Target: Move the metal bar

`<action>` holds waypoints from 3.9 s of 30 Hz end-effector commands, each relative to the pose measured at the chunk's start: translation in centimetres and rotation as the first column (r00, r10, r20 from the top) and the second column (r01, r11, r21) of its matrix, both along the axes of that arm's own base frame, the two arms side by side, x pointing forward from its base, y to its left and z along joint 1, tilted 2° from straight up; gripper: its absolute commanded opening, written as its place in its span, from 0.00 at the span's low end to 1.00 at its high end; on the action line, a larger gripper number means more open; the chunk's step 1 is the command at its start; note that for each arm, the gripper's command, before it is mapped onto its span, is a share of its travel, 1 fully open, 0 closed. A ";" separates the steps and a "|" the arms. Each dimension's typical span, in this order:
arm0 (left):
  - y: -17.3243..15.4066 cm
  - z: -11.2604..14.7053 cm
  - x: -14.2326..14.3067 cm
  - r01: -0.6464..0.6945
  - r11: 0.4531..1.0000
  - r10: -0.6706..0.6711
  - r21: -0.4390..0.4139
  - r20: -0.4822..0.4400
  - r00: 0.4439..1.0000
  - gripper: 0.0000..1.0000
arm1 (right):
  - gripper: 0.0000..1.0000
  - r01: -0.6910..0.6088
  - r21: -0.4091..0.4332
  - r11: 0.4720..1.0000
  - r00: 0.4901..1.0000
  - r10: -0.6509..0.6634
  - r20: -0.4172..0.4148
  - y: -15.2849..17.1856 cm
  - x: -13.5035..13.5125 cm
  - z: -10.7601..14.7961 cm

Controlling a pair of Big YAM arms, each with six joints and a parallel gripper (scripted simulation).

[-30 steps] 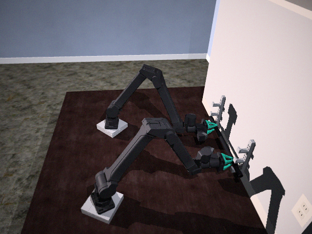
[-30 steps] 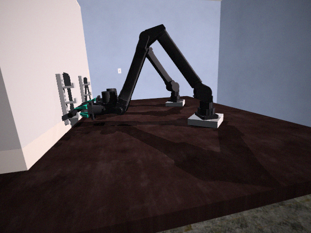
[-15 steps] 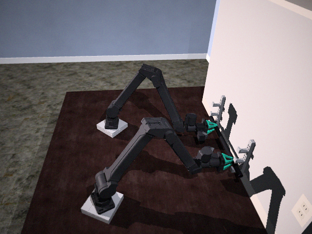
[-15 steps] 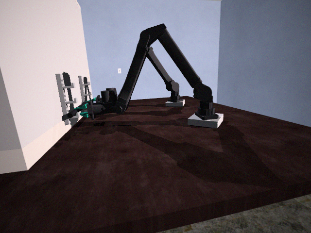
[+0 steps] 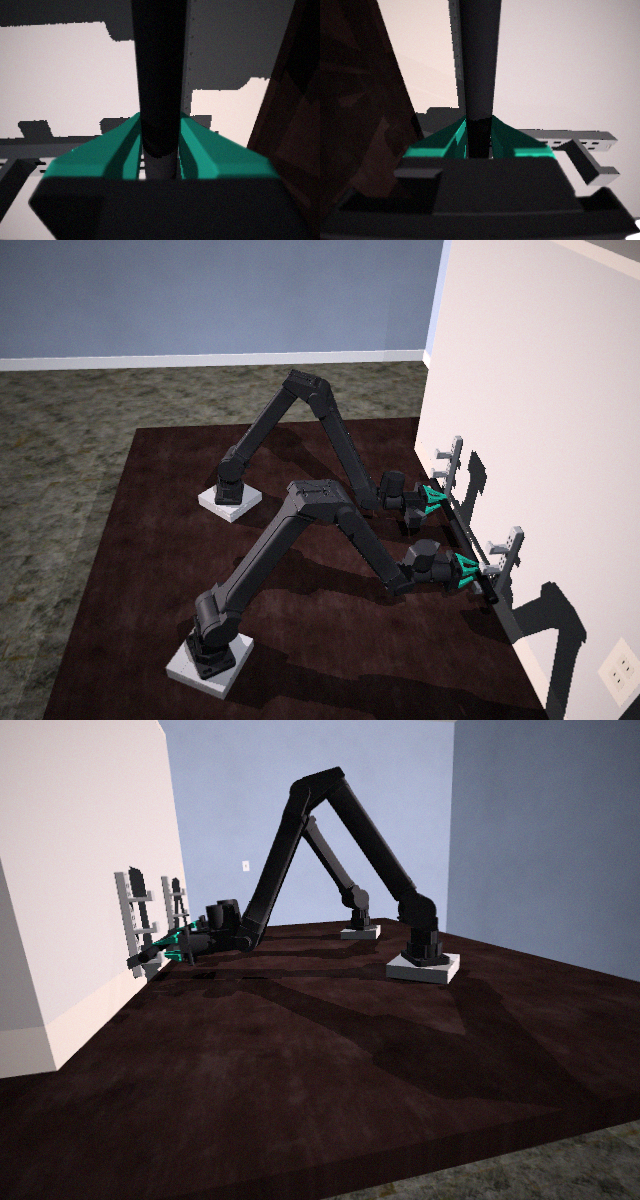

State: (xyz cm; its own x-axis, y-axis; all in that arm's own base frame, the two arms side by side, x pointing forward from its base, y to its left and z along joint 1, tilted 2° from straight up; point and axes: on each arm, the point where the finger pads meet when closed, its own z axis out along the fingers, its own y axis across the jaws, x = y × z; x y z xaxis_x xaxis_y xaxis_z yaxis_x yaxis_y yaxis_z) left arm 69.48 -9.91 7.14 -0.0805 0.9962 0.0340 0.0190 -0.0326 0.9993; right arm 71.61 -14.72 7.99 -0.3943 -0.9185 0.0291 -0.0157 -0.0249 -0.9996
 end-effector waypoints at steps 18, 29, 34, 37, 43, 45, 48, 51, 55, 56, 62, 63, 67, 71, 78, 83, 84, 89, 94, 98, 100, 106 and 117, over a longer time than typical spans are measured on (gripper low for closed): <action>0.9 6.4 1.2 -0.013 1.000 0.014 -0.015 0.064 0.998 0.00 | 0.00 0.004 -0.012 1.000 0.999 -0.004 0.054 0.1 0.8 5.9; 1.2 10.1 1.8 -0.013 1.000 0.014 -0.015 0.064 0.998 0.00 | 0.00 0.004 -0.012 1.000 0.999 -0.004 0.054 0.1 0.7 6.8; 1.3 11.8 2.0 -0.013 1.000 0.014 -0.015 0.064 0.998 0.00 | 0.00 0.004 -0.012 1.000 0.999 -0.004 0.054 0.1 0.7 7.3; 1.4 12.0 2.1 -0.013 1.000 0.014 -0.015 0.064 0.998 0.00 | 0.00 0.004 -0.012 1.000 0.999 -0.004 0.054 0.1 0.7 7.4; 1.2 10.2 1.8 -0.013 1.000 0.014 -0.015 0.064 0.998 0.00 | 0.00 0.004 -0.012 1.000 0.999 -0.004 0.054 0.1 0.7 7.2; 1.1 9.3 1.6 -0.013 1.000 0.014 -0.015 0.064 0.998 0.00 | 0.00 0.004 -0.012 1.000 0.999 -0.004 0.054 0.1 0.7 7.1; 0.9 7.8 1.3 -0.013 1.000 0.014 -0.015 0.064 0.998 0.00 | 0.00 0.004 -0.012 1.000 0.999 -0.004 0.054 0.0 0.6 7.0; 0.7 6.3 1.1 -0.013 1.000 0.014 -0.015 0.064 0.998 0.00 | 0.00 0.004 -0.012 1.000 0.999 -0.004 0.054 0.0 0.6 6.8; 0.6 5.7 1.0 -0.013 1.000 0.014 -0.015 0.064 0.998 0.00 | 0.00 0.004 -0.012 1.000 0.999 -0.004 0.054 0.0 0.6 6.8; 0.6 5.7 1.0 -0.013 1.000 0.014 -0.015 0.064 0.998 0.00 | 0.00 0.004 -0.012 1.000 0.999 -0.004 0.054 0.0 0.6 6.7; 0.5 5.5 0.9 -0.013 1.000 0.014 -0.015 0.064 0.998 0.00 | 0.00 0.004 -0.012 1.000 0.999 -0.004 0.054 -0.1 0.5 6.5; 0.5 5.5 0.9 -0.013 1.000 0.014 -0.015 0.064 0.998 0.00 | 0.00 0.004 -0.012 1.000 0.999 -0.004 0.054 -0.1 0.5 6.5; 0.5 5.4 0.8 -0.013 1.000 0.014 -0.015 0.064 0.998 0.00 | 0.00 0.004 -0.012 1.000 0.999 -0.004 0.054 -0.2 0.5 6.4; 0.4 5.3 0.8 -0.013 1.000 0.014 -0.015 0.064 0.998 0.00 | 0.00 0.004 -0.012 1.000 0.999 -0.004 0.054 -0.2 0.4 6.3; 0.3 5.1 0.0 -0.013 1.000 0.014 -0.015 0.064 0.998 0.00 | 0.00 0.004 -0.012 1.000 0.999 -0.004 0.054 -0.1 -0.2 5.9; 0.1 5.0 -0.5 -0.013 1.000 0.014 -0.015 0.064 0.998 0.00 | 0.00 0.004 -0.012 1.000 0.999 -0.004 0.054 0.0 -0.7 5.6; 0.1 5.0 -0.6 -0.013 1.000 0.014 -0.015 0.064 0.998 0.00 | 0.00 0.004 -0.012 1.000 0.999 -0.004 0.054 0.0 -0.8 5.6; 0.1 5.0 -0.9 -0.013 1.000 0.014 -0.015 0.064 0.998 0.00 | 0.00 0.004 -0.012 1.000 0.999 -0.004 0.054 0.1 -1.1 5.5; 0.0 5.1 -1.3 -0.013 1.000 0.014 -0.015 0.064 0.998 0.00 | 0.00 0.004 -0.012 1.000 0.999 -0.004 0.054 0.3 -1.5 5.6; 0.0 5.3 -1.7 -0.013 1.000 0.014 -0.015 0.064 0.998 0.00 | 0.00 0.004 -0.012 1.000 0.999 -0.004 0.054 0.4 -1.9 5.7; -0.1 5.3 -1.9 -0.013 1.000 0.014 -0.015 0.064 0.998 0.00 | 0.00 0.004 -0.012 1.000 0.999 -0.004 0.054 0.5 -2.0 5.8; -0.1 5.5 -2.2 -0.013 1.000 0.014 -0.015 0.064 0.998 0.00 | 0.00 0.004 -0.012 1.000 0.999 -0.004 0.054 0.6 -2.4 5.9; -0.1 5.9 -3.2 -0.013 1.000 0.014 -0.015 0.064 0.998 0.00 | 0.00 0.004 -0.012 1.000 0.999 -0.004 0.054 1.1 -3.3 6.3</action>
